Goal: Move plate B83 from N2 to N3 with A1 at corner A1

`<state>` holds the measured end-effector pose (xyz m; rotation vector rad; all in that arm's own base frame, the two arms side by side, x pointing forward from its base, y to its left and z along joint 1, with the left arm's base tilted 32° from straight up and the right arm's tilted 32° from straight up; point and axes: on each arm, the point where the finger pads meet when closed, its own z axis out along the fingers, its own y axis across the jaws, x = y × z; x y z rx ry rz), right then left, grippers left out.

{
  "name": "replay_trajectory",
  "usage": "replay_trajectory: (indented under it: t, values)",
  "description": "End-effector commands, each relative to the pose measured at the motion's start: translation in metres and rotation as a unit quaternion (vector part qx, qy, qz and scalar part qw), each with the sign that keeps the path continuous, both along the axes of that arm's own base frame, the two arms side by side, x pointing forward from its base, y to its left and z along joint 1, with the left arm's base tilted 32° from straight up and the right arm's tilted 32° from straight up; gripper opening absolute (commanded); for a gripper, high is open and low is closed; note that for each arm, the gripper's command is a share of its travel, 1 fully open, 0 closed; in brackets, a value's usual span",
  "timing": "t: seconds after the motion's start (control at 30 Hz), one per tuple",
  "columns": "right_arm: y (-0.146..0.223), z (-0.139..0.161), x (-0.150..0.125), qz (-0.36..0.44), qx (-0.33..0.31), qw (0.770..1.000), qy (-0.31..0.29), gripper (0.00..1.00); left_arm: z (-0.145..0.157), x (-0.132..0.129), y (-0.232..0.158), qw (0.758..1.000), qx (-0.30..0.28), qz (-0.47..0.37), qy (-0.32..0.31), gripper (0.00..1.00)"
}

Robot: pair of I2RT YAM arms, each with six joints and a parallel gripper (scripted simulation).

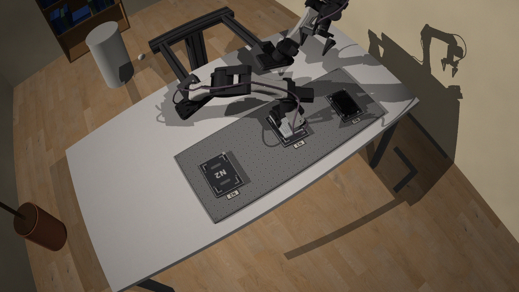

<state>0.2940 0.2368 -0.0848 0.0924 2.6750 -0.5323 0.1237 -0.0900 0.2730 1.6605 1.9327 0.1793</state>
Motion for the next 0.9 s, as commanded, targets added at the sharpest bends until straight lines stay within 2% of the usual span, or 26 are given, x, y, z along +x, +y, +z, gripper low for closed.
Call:
replay_trajectory:
  t: [0.0,0.53,0.87]
  values:
    - [0.011,0.014,-0.005,0.007,0.009,1.0,-0.008,0.8,0.003,0.0,-0.001,1.0,-0.002,-0.002,0.001,1.0]
    - [0.005,0.006,-0.002,0.001,0.004,1.0,-0.004,0.8,0.003,0.0,-0.001,1.0,-0.002,-0.002,0.001,1.0]
    - [0.008,0.02,0.011,0.002,0.014,1.0,-0.016,0.8,0.003,0.0,-0.001,1.0,-0.002,-0.002,0.001,1.0]
